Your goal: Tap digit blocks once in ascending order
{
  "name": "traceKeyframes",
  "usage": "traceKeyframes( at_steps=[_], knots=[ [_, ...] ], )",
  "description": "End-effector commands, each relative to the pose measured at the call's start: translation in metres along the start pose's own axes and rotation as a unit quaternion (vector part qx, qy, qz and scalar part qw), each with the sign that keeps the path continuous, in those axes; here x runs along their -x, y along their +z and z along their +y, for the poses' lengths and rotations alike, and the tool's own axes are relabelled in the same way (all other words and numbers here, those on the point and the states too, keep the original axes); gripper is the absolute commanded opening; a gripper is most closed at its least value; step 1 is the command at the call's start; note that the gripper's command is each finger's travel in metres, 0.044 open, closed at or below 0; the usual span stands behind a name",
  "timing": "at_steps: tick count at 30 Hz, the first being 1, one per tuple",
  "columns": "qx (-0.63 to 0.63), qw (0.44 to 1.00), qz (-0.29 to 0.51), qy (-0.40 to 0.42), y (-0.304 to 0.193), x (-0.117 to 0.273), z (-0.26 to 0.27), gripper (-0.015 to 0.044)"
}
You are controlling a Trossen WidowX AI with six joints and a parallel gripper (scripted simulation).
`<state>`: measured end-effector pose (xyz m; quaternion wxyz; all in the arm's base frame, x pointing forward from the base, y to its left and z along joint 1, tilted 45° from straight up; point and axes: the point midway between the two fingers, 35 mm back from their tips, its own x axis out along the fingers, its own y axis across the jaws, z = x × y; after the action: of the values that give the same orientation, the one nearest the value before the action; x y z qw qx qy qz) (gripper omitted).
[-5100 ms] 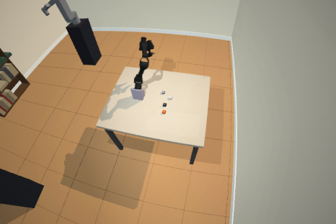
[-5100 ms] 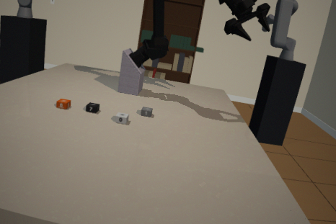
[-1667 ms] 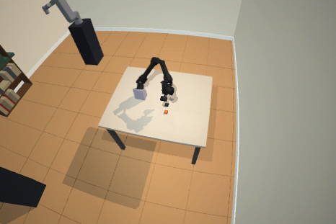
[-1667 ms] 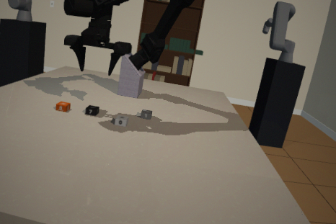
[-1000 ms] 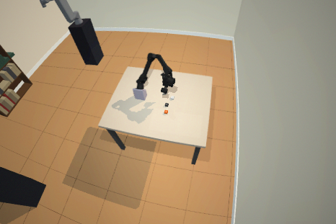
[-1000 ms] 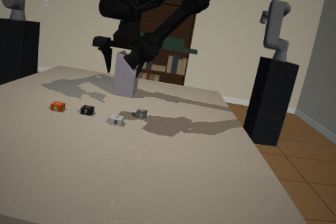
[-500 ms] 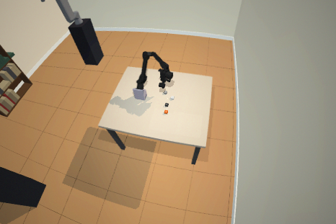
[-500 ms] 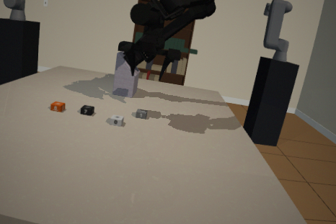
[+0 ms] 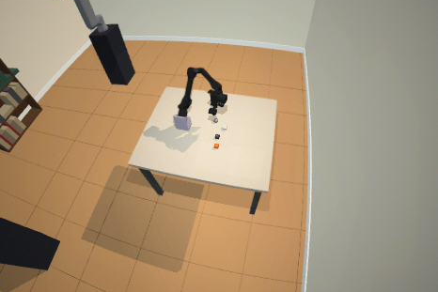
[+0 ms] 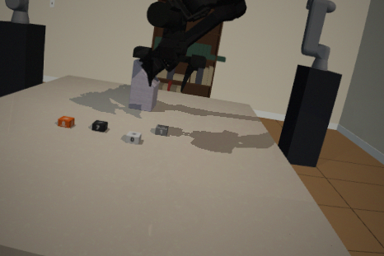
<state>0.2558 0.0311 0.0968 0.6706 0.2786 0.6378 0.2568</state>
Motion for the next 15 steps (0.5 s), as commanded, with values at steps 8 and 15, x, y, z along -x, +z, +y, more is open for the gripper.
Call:
traceKeyframes(
  at_steps=[8, 15],
  knots=[
    [0.002, 1.000, -0.004, 0.000, 0.088, -0.001, -0.052, 0.0400],
    [0.002, 1.000, -0.004, 0.000, 0.088, -0.001, -0.052, 0.0400]
  ],
)
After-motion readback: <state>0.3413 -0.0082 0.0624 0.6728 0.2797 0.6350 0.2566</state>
